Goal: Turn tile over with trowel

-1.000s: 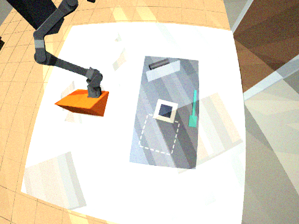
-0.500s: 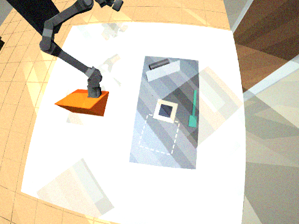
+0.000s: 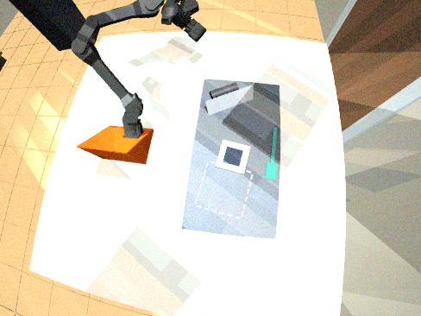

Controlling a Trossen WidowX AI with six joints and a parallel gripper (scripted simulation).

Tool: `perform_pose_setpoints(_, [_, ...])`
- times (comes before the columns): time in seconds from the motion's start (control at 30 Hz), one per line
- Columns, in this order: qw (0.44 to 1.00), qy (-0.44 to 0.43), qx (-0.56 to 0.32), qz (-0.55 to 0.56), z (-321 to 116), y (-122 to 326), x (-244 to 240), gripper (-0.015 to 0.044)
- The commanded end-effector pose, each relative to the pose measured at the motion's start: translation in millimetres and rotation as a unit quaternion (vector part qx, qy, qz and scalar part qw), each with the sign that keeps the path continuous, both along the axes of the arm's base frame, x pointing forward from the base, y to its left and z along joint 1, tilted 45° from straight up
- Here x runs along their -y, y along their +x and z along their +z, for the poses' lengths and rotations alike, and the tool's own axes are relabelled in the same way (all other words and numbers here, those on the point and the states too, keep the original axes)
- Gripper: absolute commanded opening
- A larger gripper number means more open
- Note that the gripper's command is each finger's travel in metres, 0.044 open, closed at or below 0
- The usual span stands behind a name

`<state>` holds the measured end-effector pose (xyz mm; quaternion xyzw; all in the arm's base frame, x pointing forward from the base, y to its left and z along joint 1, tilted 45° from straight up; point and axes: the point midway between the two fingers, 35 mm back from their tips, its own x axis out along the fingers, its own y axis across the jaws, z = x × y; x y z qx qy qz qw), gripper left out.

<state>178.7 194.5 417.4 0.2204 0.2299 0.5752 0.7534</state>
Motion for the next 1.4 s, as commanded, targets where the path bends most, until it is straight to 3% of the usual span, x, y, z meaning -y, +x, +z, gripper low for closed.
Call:
perform_pose_setpoints(0.0, [0.998,-0.054,-0.027,-0.035,-35,33,7,0.0100])
perform_pose_setpoints(0.33, [0.974,-0.185,-0.113,-0.072,-126,80,43,0.0100])
perform_pose_setpoints(0.67, [0.930,-0.289,-0.223,-0.035,-206,81,93,0.0100])
perform_pose_setpoints(1.37, [0.927,-0.294,-0.231,-0.030,-228,90,102,0.0100])
